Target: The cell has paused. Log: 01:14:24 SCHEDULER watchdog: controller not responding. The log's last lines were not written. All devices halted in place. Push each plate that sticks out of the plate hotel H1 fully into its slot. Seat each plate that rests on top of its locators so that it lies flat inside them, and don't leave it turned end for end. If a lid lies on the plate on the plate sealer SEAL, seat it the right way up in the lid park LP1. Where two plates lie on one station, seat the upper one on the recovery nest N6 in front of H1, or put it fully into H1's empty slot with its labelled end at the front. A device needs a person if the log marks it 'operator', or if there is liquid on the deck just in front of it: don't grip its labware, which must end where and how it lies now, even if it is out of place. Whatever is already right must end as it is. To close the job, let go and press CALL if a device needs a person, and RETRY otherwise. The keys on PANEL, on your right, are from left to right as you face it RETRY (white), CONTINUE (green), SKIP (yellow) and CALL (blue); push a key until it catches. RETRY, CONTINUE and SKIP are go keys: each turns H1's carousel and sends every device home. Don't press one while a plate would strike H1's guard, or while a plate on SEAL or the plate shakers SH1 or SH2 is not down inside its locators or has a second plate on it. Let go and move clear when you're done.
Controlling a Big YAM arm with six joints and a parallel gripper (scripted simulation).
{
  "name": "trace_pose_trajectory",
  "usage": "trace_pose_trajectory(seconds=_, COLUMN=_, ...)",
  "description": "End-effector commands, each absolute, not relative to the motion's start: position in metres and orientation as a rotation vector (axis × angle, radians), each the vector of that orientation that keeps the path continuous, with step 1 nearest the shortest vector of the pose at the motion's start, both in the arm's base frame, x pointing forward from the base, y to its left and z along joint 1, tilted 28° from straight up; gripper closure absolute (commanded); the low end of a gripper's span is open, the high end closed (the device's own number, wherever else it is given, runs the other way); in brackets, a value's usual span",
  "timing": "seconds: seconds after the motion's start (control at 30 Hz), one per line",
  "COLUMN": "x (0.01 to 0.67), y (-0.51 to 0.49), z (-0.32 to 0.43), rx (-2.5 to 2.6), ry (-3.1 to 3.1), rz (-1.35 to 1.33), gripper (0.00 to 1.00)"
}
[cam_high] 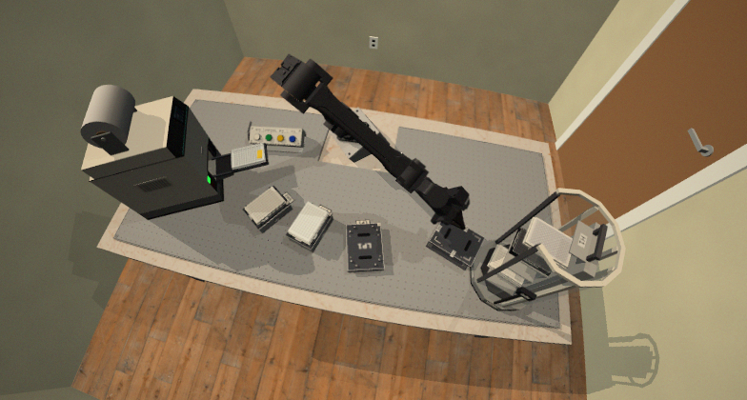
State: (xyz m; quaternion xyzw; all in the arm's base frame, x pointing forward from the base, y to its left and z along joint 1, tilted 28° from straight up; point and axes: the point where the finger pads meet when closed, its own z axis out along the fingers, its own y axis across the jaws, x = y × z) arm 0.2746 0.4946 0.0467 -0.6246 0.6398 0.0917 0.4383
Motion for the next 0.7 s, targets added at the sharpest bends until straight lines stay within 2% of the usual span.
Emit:
trace_pose_trajectory(seconds=0.0, x=0.271, y=0.522, z=0.086, rx=-1.521, ry=1.547, rz=0.262, gripper=1.0)
trace_pose_trajectory(seconds=0.27, x=0.262, y=0.528, z=0.106, rx=-1.519, ry=1.546, rz=0.264, gripper=1.0)
trace_pose_trajectory(seconds=0.37, x=0.261, y=0.528, z=0.09, rx=-1.546, ry=1.566, rz=0.251, gripper=1.0)
trace_pose_trajectory(seconds=0.67, x=0.252, y=0.536, z=0.132, rx=-1.517, ry=1.546, rz=0.266, gripper=1.0)
